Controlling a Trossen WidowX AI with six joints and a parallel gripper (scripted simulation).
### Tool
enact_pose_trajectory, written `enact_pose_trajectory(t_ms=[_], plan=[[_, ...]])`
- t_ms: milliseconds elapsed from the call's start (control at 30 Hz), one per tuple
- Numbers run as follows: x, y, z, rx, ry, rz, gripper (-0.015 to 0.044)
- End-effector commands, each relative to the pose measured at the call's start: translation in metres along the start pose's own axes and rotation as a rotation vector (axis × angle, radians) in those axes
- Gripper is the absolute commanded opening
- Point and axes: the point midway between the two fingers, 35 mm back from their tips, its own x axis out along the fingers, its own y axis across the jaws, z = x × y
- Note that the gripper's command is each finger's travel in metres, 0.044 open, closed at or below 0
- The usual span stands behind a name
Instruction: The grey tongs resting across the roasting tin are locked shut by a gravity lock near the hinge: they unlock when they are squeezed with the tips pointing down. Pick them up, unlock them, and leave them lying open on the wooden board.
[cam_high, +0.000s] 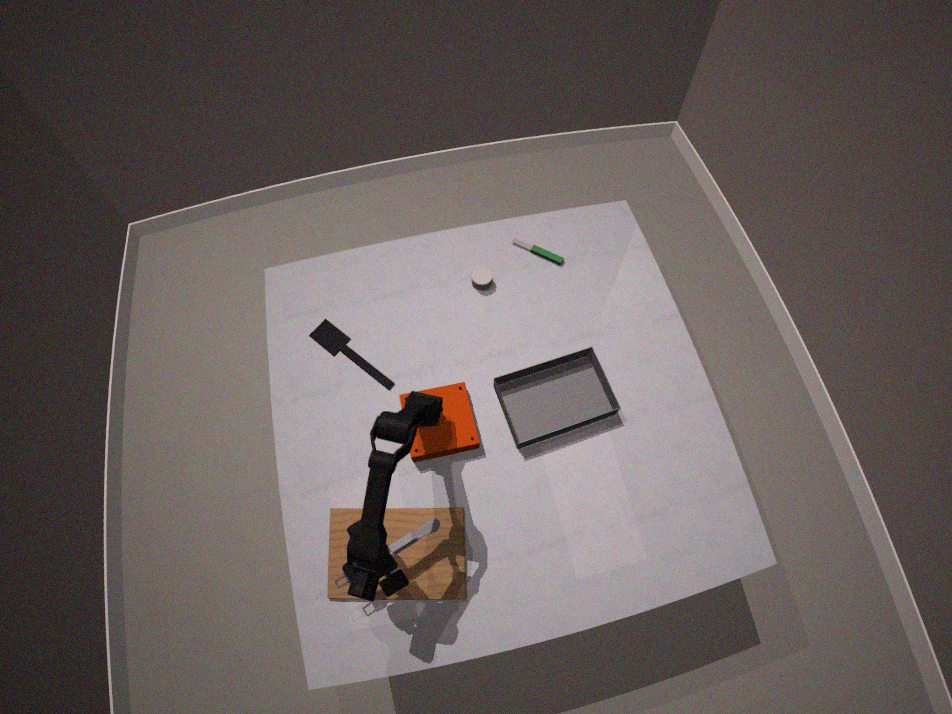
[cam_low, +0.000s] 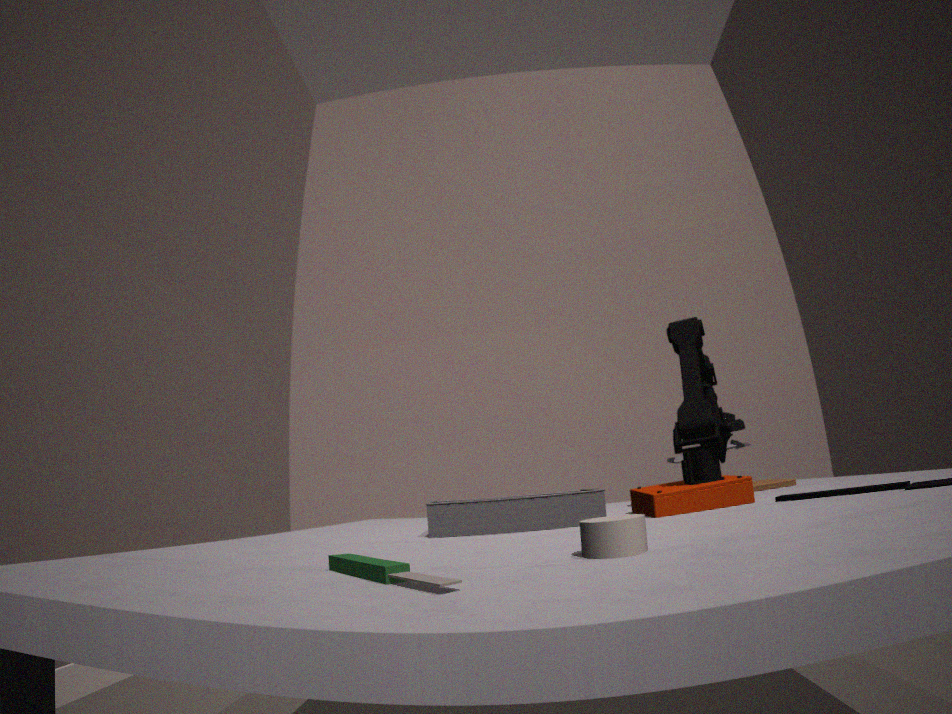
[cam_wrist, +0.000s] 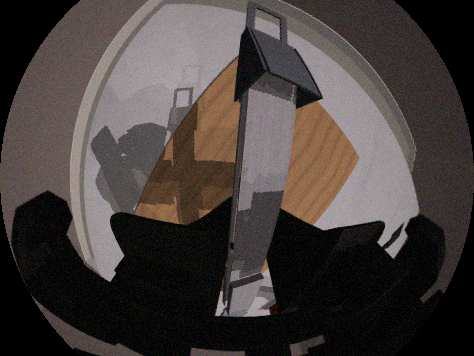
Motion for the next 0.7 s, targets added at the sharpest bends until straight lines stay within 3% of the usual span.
enact_pose_trajectory(t_ms=[0, 667], plan=[[0.001, 0.000, 0.000, 0.037, 0.085, 0.022, -0.0150], [0.017, 0.000, -0.001, 0.038, 0.090, 0.022, -0.0150]])
